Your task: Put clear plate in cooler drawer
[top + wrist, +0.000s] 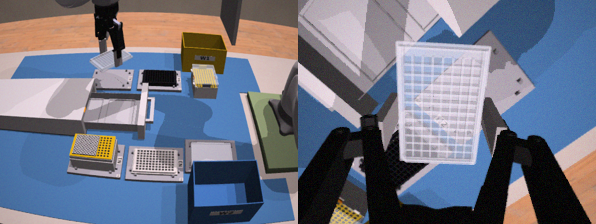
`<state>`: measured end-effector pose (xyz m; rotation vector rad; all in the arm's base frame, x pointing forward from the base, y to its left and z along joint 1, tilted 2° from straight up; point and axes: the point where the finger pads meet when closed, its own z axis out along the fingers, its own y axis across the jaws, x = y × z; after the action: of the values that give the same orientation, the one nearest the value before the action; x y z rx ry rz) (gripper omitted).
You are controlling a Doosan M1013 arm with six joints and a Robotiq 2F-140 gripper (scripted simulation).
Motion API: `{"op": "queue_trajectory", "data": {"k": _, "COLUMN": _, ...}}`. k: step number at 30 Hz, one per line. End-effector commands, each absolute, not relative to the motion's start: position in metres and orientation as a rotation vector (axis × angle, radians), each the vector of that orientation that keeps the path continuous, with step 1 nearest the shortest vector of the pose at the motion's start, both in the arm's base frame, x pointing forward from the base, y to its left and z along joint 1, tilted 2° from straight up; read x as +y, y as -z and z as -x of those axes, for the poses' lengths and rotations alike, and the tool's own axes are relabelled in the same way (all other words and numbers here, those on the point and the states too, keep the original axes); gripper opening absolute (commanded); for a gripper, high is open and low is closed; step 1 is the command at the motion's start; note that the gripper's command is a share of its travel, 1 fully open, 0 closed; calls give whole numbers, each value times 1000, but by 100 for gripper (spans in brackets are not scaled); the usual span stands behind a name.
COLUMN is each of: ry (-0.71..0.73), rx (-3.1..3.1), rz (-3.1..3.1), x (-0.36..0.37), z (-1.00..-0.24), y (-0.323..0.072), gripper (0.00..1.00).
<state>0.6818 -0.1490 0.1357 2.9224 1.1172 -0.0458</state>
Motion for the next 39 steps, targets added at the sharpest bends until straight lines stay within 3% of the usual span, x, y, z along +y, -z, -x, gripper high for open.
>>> {"op": "queue_trajectory", "data": {"k": 1, "ry": 42, "rx": 1313, "rz": -2846, "x": -139, "z": -679, "y": -136, "gripper": 0}}
{"op": "queue_trajectory", "data": {"k": 21, "ry": 43, "rx": 2101, "rz": -2337, "x": -92, "z": -667, "y": -135, "gripper": 0}}
{"op": "queue_trajectory", "data": {"k": 39, "ry": 43, "rx": 2176, "rz": -2268, "x": -54, "z": -657, "y": -135, "gripper": 0}}
